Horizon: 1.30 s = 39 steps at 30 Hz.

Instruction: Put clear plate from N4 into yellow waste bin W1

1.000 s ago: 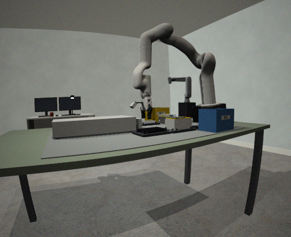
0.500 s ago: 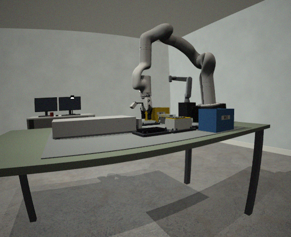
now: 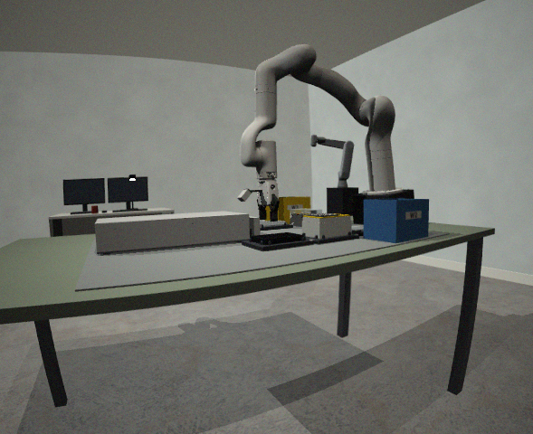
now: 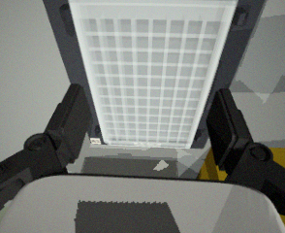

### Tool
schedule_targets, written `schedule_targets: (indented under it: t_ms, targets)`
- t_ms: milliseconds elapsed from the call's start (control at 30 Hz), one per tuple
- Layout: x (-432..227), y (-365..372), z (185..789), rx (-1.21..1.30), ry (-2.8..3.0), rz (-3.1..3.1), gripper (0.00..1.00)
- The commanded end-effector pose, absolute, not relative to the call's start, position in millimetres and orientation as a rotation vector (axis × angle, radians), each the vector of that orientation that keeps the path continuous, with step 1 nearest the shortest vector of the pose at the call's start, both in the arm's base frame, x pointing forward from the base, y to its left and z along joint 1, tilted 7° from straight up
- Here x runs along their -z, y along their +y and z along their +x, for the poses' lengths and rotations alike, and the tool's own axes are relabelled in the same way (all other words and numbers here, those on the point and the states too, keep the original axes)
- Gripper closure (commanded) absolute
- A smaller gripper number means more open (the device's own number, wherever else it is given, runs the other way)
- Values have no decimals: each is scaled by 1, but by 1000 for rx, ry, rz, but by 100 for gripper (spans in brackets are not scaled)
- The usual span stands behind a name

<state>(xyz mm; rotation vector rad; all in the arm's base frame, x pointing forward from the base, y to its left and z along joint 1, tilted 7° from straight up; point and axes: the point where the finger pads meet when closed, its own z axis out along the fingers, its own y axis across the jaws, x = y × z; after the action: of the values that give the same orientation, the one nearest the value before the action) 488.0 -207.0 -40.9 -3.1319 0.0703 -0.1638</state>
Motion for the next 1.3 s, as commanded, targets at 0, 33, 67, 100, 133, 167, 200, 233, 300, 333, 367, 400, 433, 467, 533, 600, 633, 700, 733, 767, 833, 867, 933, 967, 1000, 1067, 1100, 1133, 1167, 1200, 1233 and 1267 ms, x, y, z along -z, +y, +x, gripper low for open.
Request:
schedule_targets:
  t_ms: [0,33,67,100,133,167,200,233,300,333,367,400,433,467,533,600,633,700,733,767,833,867,933,967,1000,1067,1100,1133,1167,1200,1233,1267]
  targets:
    - [43,-207,489,191,70,-3130,0]
    - [44,-207,489,191,70,-3130,0]
    - [44,-207,489,191,70,-3130,0]
    - [45,-207,489,191,70,-3130,0]
    - [46,-207,489,191,70,-3130,0]
    - [46,-207,489,191,70,-3130,0]
    - [47,-207,489,191,70,-3130,0]
    - [48,-207,490,191,70,-3130,0]
    - [49,-207,490,191,70,-3130,0]
    - [49,-207,490,191,70,-3130,0]
    - [49,-207,490,191,70,-3130,0]
    - [49,-207,490,191,70,-3130,0]
    - [49,-207,490,191,70,-3130,0]
    - [49,-207,490,191,70,-3130,0]
    - [49,-207,490,191,70,-3130,0]
    - [49,-207,490,191,70,-3130,0]
    - [49,-207,490,191,70,-3130,0]
    - [49,-207,490,191,70,-3130,0]
    - [49,-207,490,191,70,-3130,0]
    - [49,-207,490,191,70,-3130,0]
    - [49,-207,490,191,70,-3130,0]
    - [49,-207,490,191,70,-3130,0]
    - [49,-207,490,191,70,-3130,0]
    - [48,-207,490,191,70,-3130,100]
    - [48,-207,490,191,70,-3130,100]
    - [48,-207,490,191,70,-3130,100]
    - [48,-207,490,191,70,-3130,100]
    - [48,-207,490,191,70,-3130,100]
    - [48,-207,490,191,70,-3130,100]
    - [48,-207,490,191,70,-3130,100]
    - [48,-207,490,191,70,-3130,100]
    - [48,-207,490,191,70,-3130,100]
